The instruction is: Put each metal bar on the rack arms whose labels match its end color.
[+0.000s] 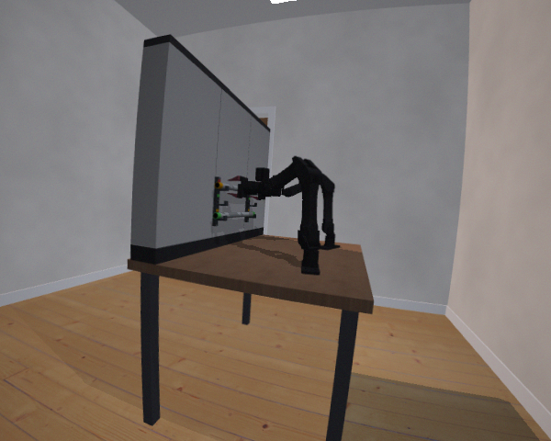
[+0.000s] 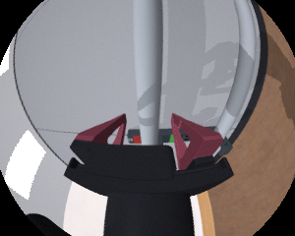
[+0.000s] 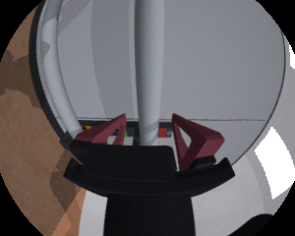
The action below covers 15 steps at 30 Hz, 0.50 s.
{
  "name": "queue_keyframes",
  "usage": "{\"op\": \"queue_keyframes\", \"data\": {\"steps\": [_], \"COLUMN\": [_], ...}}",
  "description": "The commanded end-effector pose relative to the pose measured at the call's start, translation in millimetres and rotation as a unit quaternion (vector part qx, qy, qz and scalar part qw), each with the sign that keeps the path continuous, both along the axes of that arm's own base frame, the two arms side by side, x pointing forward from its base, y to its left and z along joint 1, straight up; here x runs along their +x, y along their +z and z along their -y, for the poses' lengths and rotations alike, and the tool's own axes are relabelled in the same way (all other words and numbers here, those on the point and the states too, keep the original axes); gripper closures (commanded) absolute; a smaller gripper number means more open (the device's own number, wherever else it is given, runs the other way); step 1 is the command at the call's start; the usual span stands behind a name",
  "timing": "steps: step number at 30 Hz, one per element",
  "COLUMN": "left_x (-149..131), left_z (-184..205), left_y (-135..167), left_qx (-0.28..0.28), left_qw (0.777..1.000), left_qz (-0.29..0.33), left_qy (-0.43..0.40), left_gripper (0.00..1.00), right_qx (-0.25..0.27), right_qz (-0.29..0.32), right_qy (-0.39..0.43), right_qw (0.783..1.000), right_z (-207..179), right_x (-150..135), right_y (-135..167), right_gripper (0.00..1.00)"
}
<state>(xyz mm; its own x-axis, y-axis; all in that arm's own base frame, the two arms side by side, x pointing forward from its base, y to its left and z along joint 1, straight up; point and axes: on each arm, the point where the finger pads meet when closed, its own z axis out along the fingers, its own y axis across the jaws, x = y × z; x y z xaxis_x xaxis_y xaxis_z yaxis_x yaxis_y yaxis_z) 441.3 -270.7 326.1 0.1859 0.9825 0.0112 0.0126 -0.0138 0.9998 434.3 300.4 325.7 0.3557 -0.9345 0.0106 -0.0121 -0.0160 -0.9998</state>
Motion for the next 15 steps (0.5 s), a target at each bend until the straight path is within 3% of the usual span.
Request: {"op": "queue_keyframes", "data": {"steps": [1,15], "left_x": [3,-11], "left_z": [-2,-4], "left_y": [2,2], "left_qx": [-0.007,-0.007], "left_qw": [1.000,1.000], "left_qz": [0.006,0.006], "left_qy": [0.000,0.000], "left_gripper": [0.27,0.26], "right_qx": [0.008,0.008], "right_qz": [0.006,0.006], "right_qy": [0.000,0.000], "right_qw": [1.000,1.000], "right_z": [2,7], "right_x": [2,-11], "right_y": [3,3], "right_gripper": [0.27,0.26]}}
